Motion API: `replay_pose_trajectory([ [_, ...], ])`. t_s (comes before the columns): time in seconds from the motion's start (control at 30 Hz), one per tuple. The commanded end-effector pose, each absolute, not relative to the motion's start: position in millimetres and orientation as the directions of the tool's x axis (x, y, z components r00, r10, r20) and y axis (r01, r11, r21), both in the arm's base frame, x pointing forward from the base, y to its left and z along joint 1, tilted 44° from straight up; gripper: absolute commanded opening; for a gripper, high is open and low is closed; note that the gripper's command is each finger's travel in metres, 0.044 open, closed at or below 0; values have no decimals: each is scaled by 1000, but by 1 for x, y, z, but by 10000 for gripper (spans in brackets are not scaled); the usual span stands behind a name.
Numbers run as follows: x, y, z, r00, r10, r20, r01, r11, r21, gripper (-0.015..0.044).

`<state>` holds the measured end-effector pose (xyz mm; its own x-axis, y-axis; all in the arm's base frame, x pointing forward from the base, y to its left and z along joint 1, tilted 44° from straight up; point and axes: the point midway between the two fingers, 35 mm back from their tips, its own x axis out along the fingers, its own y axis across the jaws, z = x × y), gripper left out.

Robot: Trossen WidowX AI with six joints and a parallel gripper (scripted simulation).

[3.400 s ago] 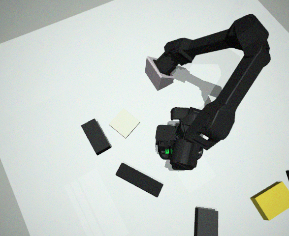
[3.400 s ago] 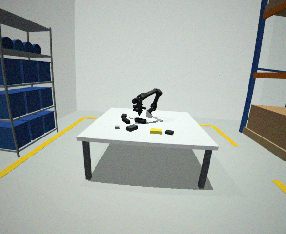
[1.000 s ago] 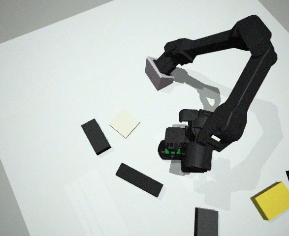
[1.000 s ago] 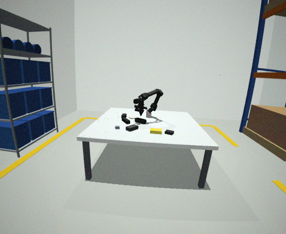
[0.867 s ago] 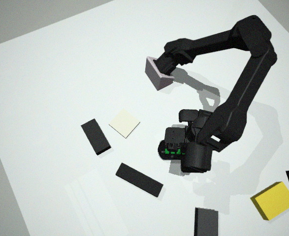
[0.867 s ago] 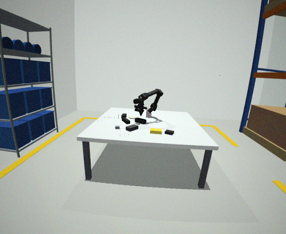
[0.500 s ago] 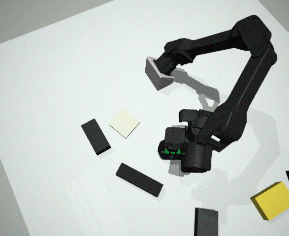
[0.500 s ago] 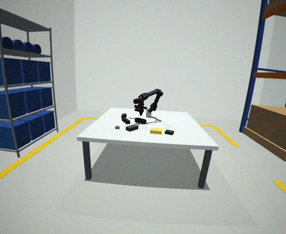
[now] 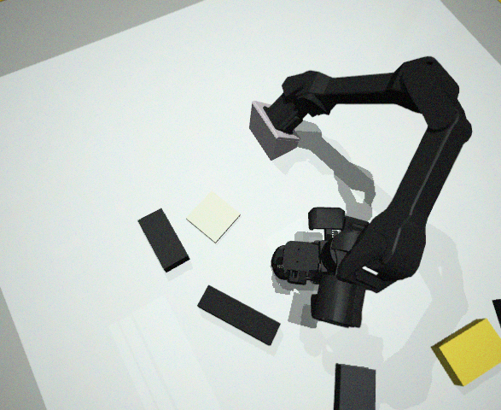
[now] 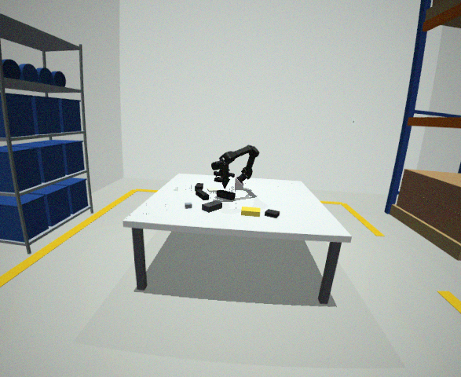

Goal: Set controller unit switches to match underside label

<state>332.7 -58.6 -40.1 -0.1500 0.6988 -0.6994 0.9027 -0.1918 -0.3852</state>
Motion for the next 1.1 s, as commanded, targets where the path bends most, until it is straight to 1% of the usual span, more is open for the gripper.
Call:
replay_pose_trajectory([
  [0.0,342,-56,-50,-196,705,-681,896,-153,-417,0],
  [0.23,356,-51,-66,-268,716,-645,877,-95,-470,0],
  [1.07,354,-22,-97,-270,717,-643,877,-93,-472,0],
])
